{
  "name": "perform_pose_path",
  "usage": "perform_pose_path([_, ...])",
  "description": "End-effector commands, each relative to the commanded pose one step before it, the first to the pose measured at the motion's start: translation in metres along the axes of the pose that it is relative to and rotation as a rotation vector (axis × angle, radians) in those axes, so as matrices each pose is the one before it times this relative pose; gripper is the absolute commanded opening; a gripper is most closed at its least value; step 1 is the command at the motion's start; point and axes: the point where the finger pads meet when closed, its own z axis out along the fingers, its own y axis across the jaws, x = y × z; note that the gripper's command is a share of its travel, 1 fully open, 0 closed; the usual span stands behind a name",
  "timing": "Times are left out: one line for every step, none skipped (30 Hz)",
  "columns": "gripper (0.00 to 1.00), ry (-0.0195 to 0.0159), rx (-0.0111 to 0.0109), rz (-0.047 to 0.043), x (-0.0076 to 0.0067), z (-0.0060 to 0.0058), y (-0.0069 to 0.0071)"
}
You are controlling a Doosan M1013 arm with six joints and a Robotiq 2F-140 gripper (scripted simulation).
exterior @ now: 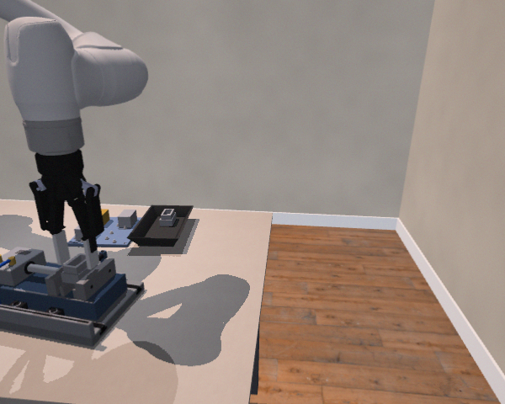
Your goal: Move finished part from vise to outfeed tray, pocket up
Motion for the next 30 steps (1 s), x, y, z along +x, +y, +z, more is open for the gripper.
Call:
perform_pose_path([0.4, 0.00016, -0.00015, -0.00002, 0.00003, -0.00014, 0.0])
perform_pose_path([0.4, 0.0, 0.0, 0.0, 0.0, 0.0, 0.0])
perform_pose_path([0.4, 0.0, 0.0, 0.0, 0.0, 0.0, 0.0])
perform_pose_path([0.4, 0.0, 0.0, 0.0, 0.0, 0.0, 0.0])
perform_pose_path([0.4, 0.0, 0.0, 0.0, 0.0, 0.0, 0.0])
perform_pose_path([0.4, 0.0, 0.0, 0.0, 0.0, 0.0, 0.0])
perform_pose_path([0.4, 0.0, 0.0, 0.0, 0.0, 0.0, 0.0])
perform_pose_path([0.4, 0.0, 0.0, 0.0, 0.0, 0.0, 0.0])
perform_pose_path([0.4, 0.0, 0.0, 0.0, 0.0, 0.0, 0.0])
perform_pose_path([0.4, 0.0, 0.0, 0.0, 0.0, 0.0, 0.0])
perform_pose_path([0.4, 0.0, 0.0, 0.0, 0.0, 0.0, 0.0])
perform_pose_path([0.4, 0.0, 0.0, 0.0, 0.0, 0.0, 0.0])
perform_pose_path([0.4, 0.0, 0.0, 0.0, 0.0, 0.0, 0.0])
perform_pose_path([0.4, 0.0, 0.0, 0.0, 0.0, 0.0, 0.0])
perform_pose_path([0.4, 0.0, 0.0, 0.0, 0.0, 0.0, 0.0])
perform_pose_path([0.4, 0.0, 0.0, 0.0, 0.0, 0.0, 0.0])
perform_pose_path([0.4, 0.0, 0.0, 0.0, 0.0, 0.0, 0.0])
perform_pose_path([0.4, 0.0, 0.0, 0.0, 0.0, 0.0, 0.0])
perform_pose_path([0.4, 0.0, 0.0, 0.0, 0.0, 0.0, 0.0])
perform_pose_path([0.4, 0.0, 0.0, 0.0, 0.0, 0.0, 0.0])
perform_pose_path([0.4, 0.0, 0.0, 0.0, 0.0, 0.0, 0.0])
perform_pose_path([0.4, 0.0, 0.0, 0.0, 0.0, 0.0, 0.0])
perform_pose_path([0.4, 0.0, 0.0, 0.0, 0.0, 0.0, 0.0])
perform_pose_path([0.4, 0.0, 0.0, 0.0, 0.0, 0.0, 0.0])
perform_pose_path([0.4, 0.0, 0.0, 0.0, 0.0, 0.0, 0.0])
perform_pose_path([0.4, 0.0, 0.0, 0.0, 0.0, 0.0, 0.0])
perform_pose_path([0.4, 0.0, 0.0, 0.0, 0.0, 0.0, 0.0])
perform_pose_path([0.4, 0.0, 0.0, 0.0, 0.0, 0.0, 0.0])
perform_pose_path([0.0, 0.0, 0.0, 0.0, 0.0, 0.0, 0.0])
perform_pose_path([0.0, 0.0, 0.0, 0.0, 0.0, 0.0, 0.0])
